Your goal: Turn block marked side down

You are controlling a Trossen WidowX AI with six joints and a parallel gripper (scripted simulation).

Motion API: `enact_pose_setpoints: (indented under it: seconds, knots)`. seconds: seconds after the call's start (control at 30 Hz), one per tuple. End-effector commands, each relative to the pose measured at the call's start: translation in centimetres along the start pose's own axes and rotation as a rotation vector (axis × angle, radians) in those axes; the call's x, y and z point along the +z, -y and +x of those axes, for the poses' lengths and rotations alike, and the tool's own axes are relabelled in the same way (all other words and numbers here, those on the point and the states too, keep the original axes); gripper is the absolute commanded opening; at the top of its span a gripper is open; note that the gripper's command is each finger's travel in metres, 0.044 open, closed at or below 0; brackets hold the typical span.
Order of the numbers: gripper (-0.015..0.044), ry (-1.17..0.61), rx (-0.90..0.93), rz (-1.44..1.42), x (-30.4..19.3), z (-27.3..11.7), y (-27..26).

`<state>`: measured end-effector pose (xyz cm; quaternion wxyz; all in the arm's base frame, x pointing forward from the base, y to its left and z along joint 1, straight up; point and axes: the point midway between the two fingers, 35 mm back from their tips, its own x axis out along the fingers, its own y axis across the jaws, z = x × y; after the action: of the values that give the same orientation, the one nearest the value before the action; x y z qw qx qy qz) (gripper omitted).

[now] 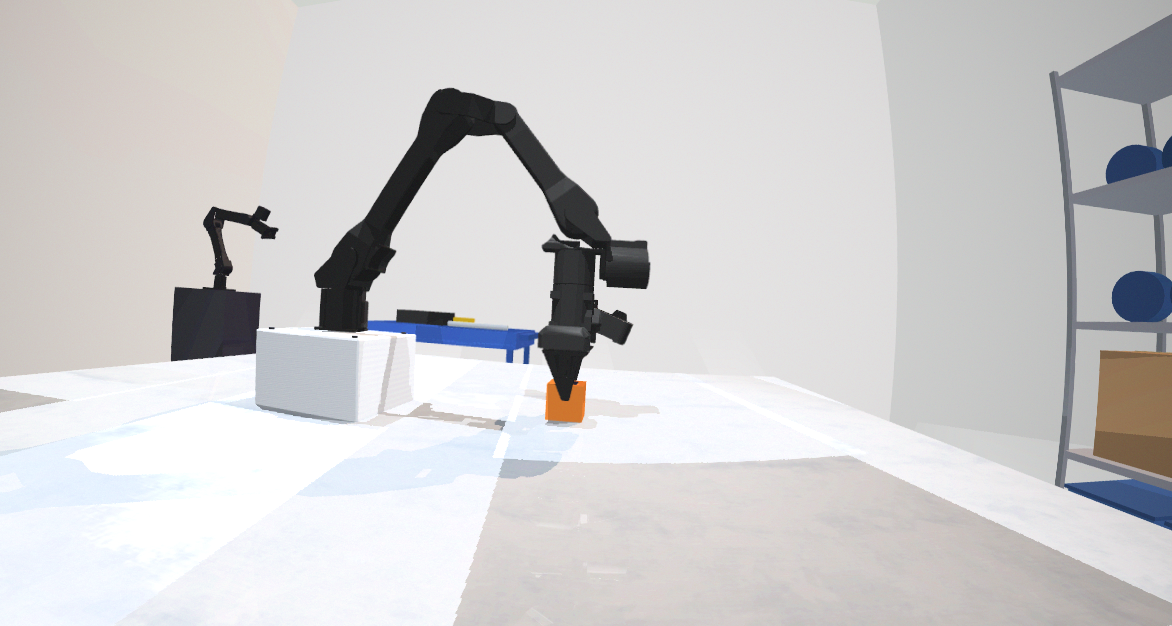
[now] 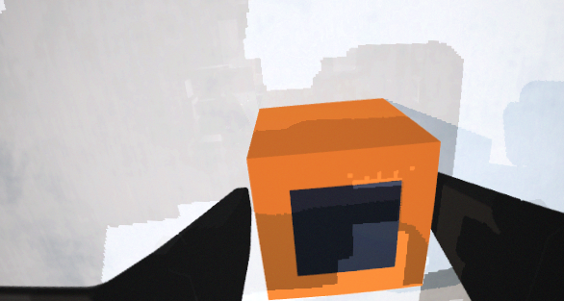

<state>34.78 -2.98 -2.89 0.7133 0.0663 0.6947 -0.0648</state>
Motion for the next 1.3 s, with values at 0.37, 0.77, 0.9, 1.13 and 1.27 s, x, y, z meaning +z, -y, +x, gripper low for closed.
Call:
enact_pose_setpoints:
  seconds: [0.37, 0.77, 0.9, 1.13, 1.27]
  knots:
    - [0.0124, -0.002, -0.004, 0.002, -0.1, 0.1, 0.1]
    - [0.0, -0.002, -0.004, 0.002, -0.1, -2.7, 0.1]
    - [0.0, -0.002, -0.004, 0.002, -0.1, -2.9, 0.1]
    - [0.0, 0.008, -0.005, 0.002, -0.1, -2.8, 0.1]
    - [0.0, 0.071, -0.006, 0.0, 0.1, -2.5, 0.0]
